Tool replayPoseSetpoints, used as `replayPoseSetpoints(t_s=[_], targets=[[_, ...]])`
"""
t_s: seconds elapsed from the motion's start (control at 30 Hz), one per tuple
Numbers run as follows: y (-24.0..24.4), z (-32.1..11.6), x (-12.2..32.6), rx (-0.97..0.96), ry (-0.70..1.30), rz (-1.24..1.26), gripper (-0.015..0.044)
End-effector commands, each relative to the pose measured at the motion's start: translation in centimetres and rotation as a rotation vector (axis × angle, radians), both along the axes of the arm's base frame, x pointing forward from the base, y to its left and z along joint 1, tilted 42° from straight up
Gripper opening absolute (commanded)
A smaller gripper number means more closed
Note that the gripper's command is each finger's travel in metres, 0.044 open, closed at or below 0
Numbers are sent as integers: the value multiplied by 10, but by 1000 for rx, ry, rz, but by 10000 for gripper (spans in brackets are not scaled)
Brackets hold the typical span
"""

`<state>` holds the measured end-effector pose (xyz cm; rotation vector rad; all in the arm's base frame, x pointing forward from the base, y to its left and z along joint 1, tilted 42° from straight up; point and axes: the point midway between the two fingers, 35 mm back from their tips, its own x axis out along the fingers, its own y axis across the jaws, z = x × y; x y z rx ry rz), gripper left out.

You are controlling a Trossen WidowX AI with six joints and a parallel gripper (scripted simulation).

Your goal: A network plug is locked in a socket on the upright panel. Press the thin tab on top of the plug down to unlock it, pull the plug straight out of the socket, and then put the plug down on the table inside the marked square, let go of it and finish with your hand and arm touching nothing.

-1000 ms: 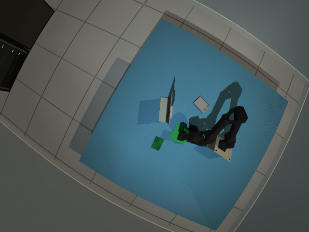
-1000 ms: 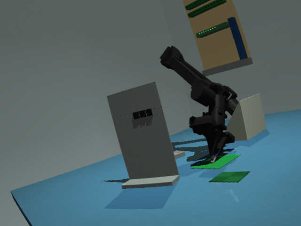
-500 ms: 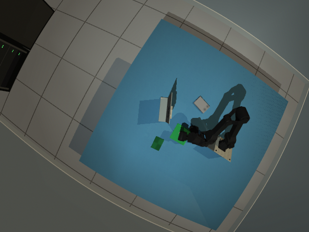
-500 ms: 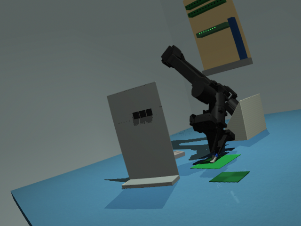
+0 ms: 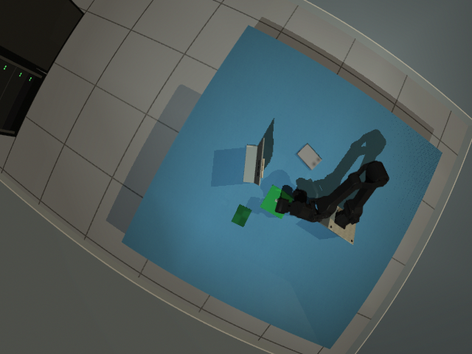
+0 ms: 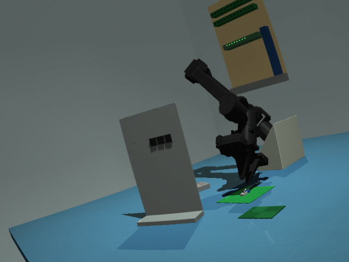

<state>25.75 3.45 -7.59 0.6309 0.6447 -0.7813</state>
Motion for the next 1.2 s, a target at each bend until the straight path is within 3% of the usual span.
replayPoseSetpoints(t_s=[0.0,1.17], targets=[[2,4,-2,2,-7,-1,156],[33,31,1,8,-3,-1,156]])
